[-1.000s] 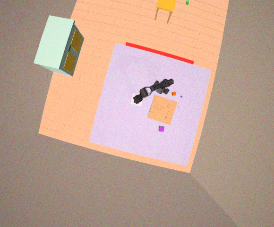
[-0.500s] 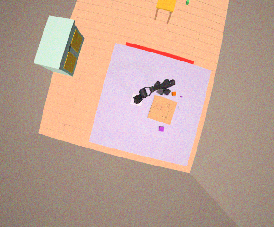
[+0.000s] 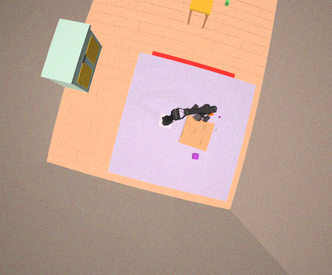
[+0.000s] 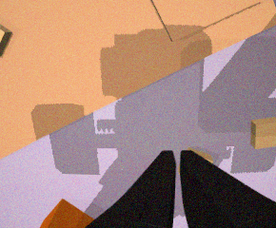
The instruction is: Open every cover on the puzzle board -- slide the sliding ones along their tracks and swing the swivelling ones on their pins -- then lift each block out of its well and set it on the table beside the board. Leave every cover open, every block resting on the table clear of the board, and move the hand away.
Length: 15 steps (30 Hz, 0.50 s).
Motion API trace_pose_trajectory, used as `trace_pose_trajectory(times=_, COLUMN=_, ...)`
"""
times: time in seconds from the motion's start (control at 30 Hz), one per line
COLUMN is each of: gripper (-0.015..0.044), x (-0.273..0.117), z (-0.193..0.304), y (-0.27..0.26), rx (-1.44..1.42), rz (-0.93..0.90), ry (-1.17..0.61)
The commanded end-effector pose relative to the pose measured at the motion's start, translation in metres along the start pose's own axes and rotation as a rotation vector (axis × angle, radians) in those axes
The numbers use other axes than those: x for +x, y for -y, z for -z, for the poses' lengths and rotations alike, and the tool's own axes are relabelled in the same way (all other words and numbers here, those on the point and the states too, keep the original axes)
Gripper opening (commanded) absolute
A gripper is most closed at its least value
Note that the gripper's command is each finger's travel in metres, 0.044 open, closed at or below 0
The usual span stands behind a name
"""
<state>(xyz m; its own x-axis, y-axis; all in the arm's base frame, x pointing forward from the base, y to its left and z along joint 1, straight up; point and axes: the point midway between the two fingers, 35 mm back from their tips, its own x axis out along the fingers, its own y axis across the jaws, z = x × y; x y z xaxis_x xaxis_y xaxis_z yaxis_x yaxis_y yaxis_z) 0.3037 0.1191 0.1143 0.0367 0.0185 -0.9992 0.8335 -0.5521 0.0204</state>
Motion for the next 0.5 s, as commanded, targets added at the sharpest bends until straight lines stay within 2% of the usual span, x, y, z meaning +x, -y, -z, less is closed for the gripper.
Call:
trace_pose_trajectory(times=0.0, gripper=0.0000, x=-0.001, z=-0.009, y=-0.022, rx=0.032, rz=0.004, ry=-0.001)
trace_pose_trajectory(times=0.2, gripper=0.0000, x=-0.001, z=-0.023, y=-0.047, rx=0.047, rz=0.000, ry=0.001)
trace_pose_trajectory(times=0.47, gripper=0.0000, x=-0.002, z=-0.039, y=-0.075, rx=-0.611, rz=-0.003, ry=0.005)
